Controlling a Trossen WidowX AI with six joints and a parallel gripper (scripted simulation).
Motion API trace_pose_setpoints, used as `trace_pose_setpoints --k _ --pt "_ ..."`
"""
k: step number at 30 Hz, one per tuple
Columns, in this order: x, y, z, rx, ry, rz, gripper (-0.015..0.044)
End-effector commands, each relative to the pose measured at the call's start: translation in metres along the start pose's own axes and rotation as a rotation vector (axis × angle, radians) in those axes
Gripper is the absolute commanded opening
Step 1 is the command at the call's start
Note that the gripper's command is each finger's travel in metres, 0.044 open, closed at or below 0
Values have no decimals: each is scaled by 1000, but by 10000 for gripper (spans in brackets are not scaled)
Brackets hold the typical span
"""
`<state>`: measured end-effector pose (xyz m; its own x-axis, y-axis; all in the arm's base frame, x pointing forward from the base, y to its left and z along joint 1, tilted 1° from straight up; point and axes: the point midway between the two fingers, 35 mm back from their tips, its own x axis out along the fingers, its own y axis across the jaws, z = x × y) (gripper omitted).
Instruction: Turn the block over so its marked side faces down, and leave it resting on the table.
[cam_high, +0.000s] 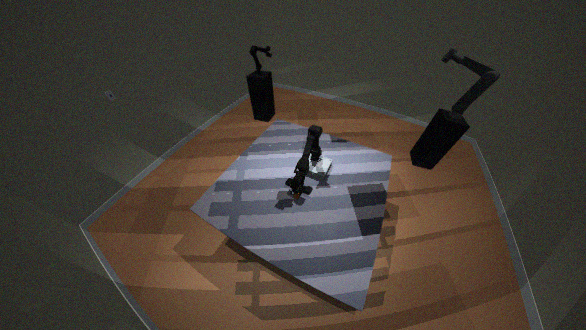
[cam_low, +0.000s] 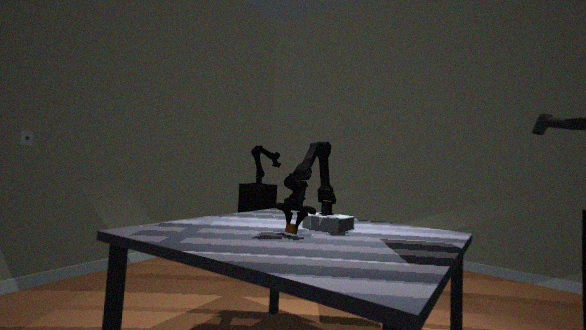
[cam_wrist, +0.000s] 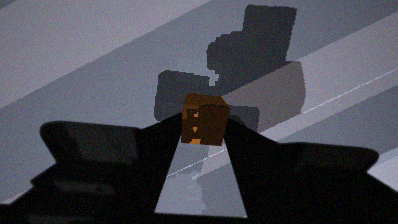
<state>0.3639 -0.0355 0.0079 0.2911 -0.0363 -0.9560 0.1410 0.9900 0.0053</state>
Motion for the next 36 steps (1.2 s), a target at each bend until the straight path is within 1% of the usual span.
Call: trace_pose_setpoints --k 1,11,18,36 --pt "-4 0 2 -1 -72 -3 0" --pt "-8 0 -3 0 -221 -2 0" --pt "-7 0 -3 0 -234 -2 0" --pt "27 0 0 -3 -484 -2 0"
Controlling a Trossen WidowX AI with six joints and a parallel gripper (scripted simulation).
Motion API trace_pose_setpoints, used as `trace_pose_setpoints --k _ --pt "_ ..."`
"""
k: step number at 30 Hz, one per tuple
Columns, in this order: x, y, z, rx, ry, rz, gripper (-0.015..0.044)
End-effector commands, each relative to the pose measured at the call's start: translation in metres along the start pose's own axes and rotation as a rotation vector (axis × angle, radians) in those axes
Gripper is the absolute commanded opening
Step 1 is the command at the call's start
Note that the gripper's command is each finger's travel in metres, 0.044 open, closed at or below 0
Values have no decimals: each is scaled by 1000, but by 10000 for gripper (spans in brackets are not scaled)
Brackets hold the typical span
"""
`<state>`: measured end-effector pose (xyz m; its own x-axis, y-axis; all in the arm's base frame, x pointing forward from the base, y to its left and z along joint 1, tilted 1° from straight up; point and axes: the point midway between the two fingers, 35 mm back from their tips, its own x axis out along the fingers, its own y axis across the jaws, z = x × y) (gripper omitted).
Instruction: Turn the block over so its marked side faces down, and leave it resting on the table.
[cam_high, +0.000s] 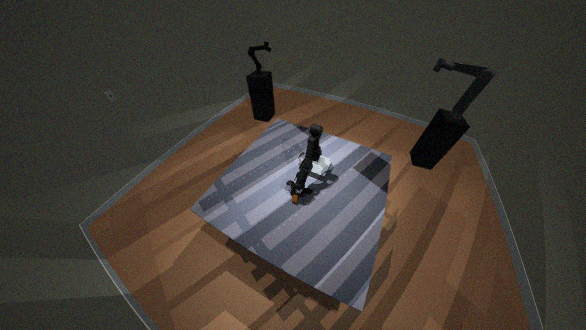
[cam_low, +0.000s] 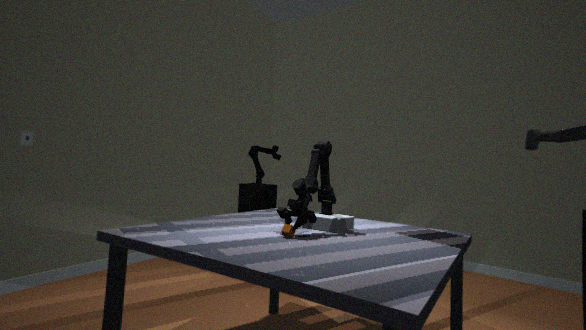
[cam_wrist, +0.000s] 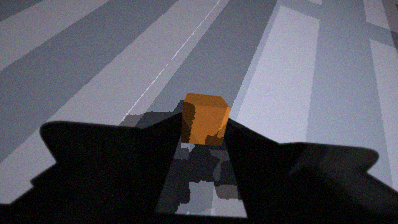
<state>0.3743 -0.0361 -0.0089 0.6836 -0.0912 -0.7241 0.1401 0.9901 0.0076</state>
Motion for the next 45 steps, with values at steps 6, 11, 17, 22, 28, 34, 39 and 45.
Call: trace_pose_setpoints --k 6,11,17,22,28,34,39,45 --pt "6 -1 -12 -4 -107 -4 0" --pt "3 -1 -15 -3 -178 -4 0" --pt "-4 -1 -19 -2 -264 -4 0" --pt "-7 -1 -19 -2 -294 -4 0" --pt "-9 -1 -17 -2 -311 -4 0" --pt "-9 -1 -17 -2 -311 -4 0" --pt "-9 -1 -17 -2 -311 -4 53" --pt "-9 -1 -17 -2 -311 -4 210"
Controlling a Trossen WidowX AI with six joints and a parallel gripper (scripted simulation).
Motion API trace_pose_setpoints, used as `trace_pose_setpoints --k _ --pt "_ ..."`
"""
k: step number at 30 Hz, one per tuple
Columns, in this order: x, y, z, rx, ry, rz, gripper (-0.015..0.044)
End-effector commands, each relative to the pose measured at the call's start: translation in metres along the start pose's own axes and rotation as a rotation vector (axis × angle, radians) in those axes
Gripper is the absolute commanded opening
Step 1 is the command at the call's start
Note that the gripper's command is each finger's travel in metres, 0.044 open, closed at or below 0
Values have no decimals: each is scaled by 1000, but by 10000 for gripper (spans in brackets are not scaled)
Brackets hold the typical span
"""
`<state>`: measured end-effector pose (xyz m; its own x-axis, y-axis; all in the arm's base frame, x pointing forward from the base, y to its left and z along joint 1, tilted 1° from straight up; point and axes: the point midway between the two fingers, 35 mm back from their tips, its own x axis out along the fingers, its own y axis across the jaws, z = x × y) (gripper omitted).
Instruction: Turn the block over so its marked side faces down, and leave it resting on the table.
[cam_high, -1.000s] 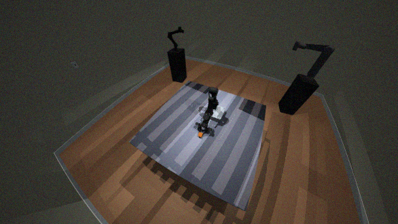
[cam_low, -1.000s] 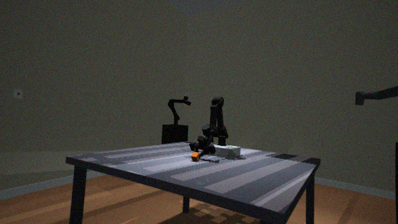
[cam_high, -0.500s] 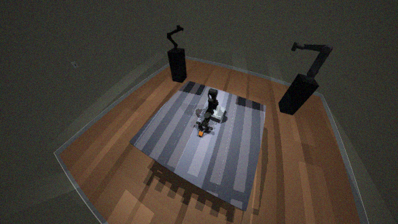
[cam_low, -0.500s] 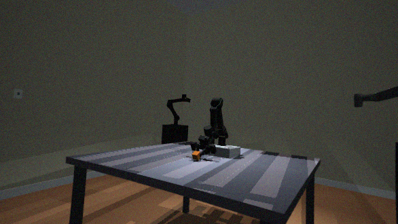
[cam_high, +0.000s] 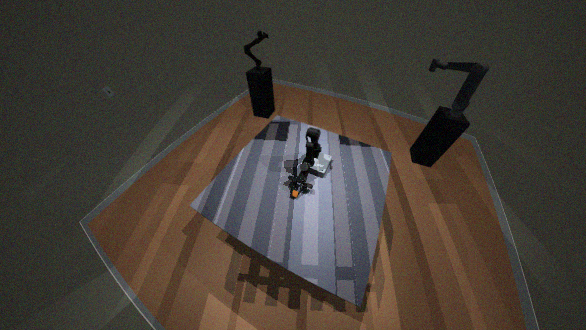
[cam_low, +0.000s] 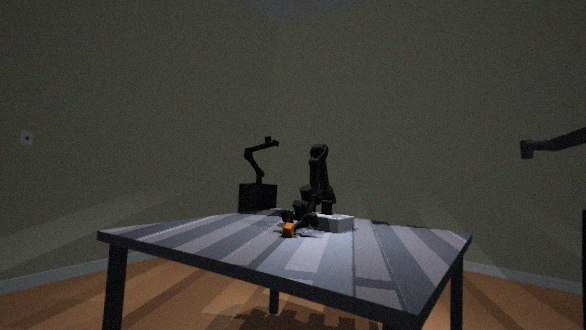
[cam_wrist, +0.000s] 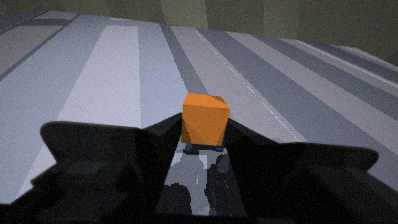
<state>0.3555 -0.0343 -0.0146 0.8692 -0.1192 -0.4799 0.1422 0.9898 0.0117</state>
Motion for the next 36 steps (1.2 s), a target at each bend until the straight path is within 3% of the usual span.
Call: trace_pose_setpoints --k 1,9,36 --pt "0 0 0 -7 -2 -3 236" --pt "0 0 0 -7 -2 -3 440" --pt "0 0 0 -7 -2 -3 440"
